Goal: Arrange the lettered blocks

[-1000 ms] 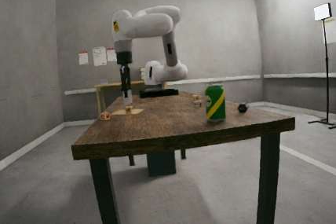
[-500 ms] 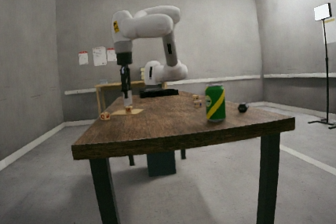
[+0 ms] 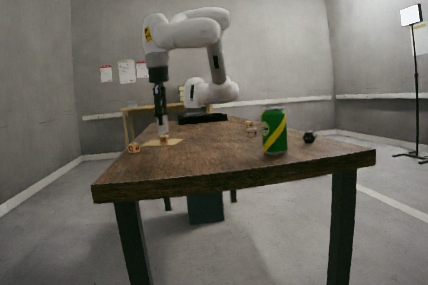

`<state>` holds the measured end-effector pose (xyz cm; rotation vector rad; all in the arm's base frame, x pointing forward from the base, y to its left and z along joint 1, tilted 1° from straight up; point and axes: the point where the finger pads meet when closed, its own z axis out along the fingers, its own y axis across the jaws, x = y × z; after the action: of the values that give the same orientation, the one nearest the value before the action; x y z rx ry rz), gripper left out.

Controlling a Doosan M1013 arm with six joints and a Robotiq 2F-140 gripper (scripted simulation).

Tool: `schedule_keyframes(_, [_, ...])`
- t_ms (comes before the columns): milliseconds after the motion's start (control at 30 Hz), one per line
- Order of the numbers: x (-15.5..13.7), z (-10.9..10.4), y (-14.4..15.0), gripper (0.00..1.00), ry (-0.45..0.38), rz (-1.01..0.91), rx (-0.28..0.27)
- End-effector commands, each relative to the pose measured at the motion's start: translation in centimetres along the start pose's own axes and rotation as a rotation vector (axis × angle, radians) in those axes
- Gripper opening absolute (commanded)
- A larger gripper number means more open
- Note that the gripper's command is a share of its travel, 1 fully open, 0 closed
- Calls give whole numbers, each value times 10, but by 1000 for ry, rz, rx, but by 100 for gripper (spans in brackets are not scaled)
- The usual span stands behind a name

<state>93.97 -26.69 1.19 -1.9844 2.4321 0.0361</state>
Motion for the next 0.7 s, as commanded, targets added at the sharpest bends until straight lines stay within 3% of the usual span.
schedule_keyframes(0, [0,-2,-1,46,0,0,2])
schedule_keyframes(400, [0,-1,-1,46,0,0,2])
schedule_keyframes(667, [0,10,-1,46,0,0,2])
